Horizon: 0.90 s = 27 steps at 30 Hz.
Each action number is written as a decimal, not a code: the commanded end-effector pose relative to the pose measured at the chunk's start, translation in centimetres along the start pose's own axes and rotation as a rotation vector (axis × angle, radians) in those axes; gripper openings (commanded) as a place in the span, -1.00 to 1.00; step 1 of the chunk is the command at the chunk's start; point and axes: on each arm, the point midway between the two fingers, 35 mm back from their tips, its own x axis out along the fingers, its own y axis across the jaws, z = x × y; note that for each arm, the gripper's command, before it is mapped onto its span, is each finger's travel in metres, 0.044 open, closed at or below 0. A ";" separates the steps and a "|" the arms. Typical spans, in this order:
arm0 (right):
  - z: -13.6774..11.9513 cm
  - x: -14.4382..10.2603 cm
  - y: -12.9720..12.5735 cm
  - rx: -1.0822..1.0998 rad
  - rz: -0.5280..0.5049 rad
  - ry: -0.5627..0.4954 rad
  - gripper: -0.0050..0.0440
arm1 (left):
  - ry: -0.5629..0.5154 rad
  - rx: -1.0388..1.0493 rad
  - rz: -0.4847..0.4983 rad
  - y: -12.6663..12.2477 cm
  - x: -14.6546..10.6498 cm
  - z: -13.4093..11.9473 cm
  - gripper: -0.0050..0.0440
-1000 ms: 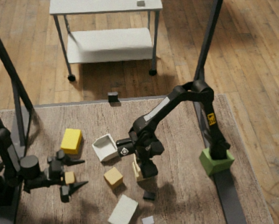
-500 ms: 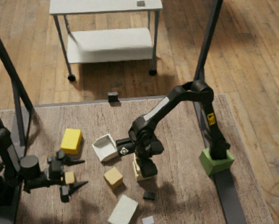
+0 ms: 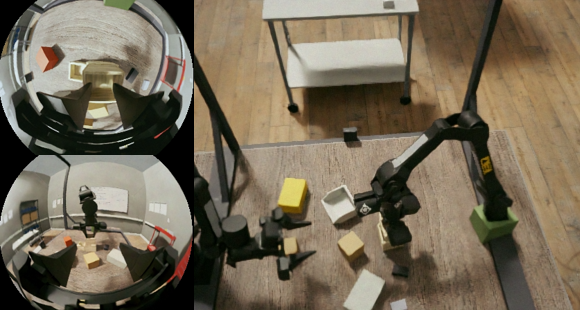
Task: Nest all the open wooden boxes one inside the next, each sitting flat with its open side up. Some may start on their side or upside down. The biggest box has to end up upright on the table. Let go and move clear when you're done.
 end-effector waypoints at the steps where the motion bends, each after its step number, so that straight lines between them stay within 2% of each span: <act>1: 0.0 0.0 0.0 0.003 0.000 -0.001 0.84 | 0.020 0.011 0.003 0.4 -0.6 -0.8 0.25; 22: 0.0 0.0 0.0 0.003 0.000 -0.001 0.84 | 0.025 0.013 0.004 0.3 -0.5 -1.1 0.25; 27: 0.0 0.0 0.0 0.003 0.000 -0.001 0.84 | 0.003 0.005 0.005 0.3 0.6 -0.7 0.25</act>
